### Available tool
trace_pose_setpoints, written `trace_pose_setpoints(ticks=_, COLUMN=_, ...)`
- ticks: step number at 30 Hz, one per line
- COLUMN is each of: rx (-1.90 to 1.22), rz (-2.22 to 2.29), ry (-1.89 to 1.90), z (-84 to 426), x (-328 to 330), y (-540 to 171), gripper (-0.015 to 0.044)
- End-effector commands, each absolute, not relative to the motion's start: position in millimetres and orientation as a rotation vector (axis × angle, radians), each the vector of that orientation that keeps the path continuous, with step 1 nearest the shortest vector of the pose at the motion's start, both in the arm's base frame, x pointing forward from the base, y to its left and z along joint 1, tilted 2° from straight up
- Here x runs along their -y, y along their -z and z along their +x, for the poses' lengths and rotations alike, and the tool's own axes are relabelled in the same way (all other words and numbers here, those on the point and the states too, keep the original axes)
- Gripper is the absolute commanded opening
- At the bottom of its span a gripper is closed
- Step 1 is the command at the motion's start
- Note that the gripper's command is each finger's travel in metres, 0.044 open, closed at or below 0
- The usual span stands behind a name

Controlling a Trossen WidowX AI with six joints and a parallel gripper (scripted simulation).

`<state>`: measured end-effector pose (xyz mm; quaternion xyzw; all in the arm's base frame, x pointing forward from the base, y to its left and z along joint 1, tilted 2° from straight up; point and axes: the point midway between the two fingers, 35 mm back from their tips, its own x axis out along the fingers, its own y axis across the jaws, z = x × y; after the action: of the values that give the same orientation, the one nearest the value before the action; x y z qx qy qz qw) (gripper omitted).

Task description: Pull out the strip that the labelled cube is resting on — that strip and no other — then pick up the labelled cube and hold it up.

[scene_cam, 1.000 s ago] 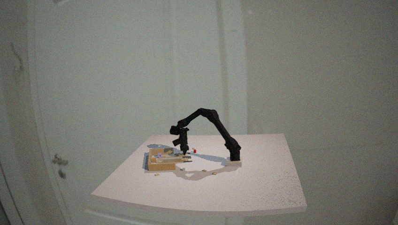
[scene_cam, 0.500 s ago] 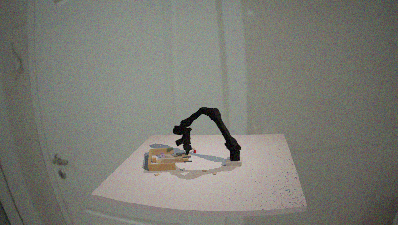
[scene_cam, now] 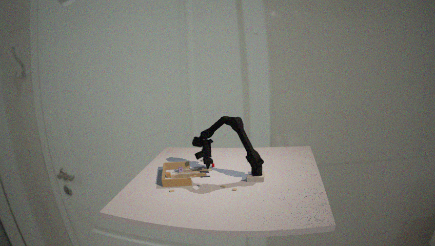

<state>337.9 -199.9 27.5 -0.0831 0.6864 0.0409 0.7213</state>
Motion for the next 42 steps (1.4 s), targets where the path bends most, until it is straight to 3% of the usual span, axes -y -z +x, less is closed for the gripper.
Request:
trace_pose_setpoints(ticks=1, rx=-1.540, rz=-0.172, ry=-0.090, z=325, x=203, y=-21, gripper=0.0000)
trace_pose_setpoints(ticks=42, rx=-1.545, rz=-0.172, ry=-0.090, z=262, x=214, y=-19, gripper=0.0000)
